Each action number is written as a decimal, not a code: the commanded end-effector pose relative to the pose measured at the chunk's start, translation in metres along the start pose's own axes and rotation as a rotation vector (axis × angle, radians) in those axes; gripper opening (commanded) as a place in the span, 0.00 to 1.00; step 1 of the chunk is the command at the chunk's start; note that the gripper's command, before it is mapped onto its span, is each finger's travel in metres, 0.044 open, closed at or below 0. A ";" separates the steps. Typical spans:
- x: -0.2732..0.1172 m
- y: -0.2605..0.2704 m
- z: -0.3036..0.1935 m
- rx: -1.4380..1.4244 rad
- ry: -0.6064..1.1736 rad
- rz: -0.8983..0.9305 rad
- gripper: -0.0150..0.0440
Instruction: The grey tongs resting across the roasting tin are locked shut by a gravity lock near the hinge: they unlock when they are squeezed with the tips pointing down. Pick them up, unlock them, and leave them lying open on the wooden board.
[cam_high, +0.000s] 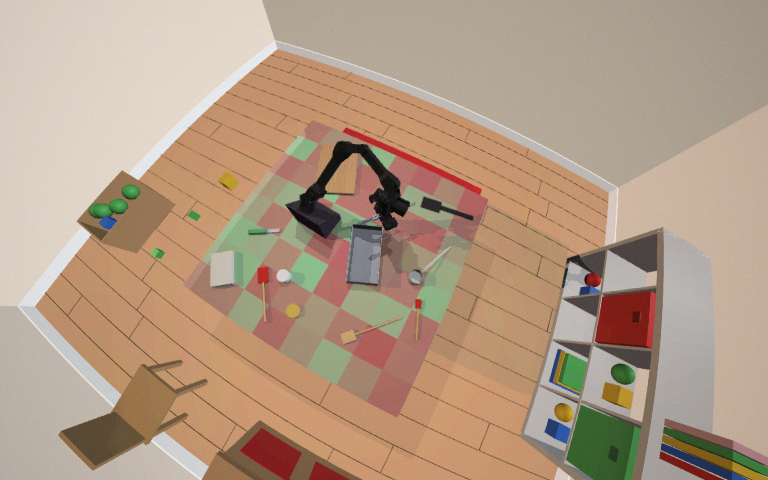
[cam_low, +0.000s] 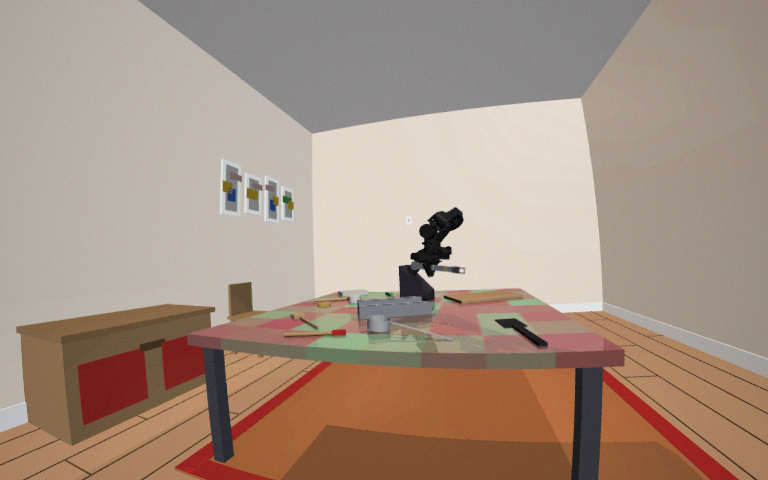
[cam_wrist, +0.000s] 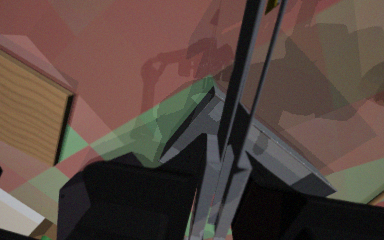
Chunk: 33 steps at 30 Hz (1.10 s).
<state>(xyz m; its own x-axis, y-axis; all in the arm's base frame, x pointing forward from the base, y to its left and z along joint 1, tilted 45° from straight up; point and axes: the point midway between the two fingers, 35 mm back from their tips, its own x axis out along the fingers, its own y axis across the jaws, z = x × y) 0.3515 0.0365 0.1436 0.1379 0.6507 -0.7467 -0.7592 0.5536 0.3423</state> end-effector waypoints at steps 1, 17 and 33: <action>-0.002 0.020 0.011 -0.045 -0.010 0.001 0.00; -0.010 0.119 0.046 -0.289 -0.050 0.026 0.00; 0.007 0.164 0.051 -0.385 0.031 0.033 0.00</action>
<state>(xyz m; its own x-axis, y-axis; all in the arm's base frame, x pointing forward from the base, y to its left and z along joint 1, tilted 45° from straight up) 0.2654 0.1519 0.2219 0.0972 0.6571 -0.7475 -0.9423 0.3024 0.1434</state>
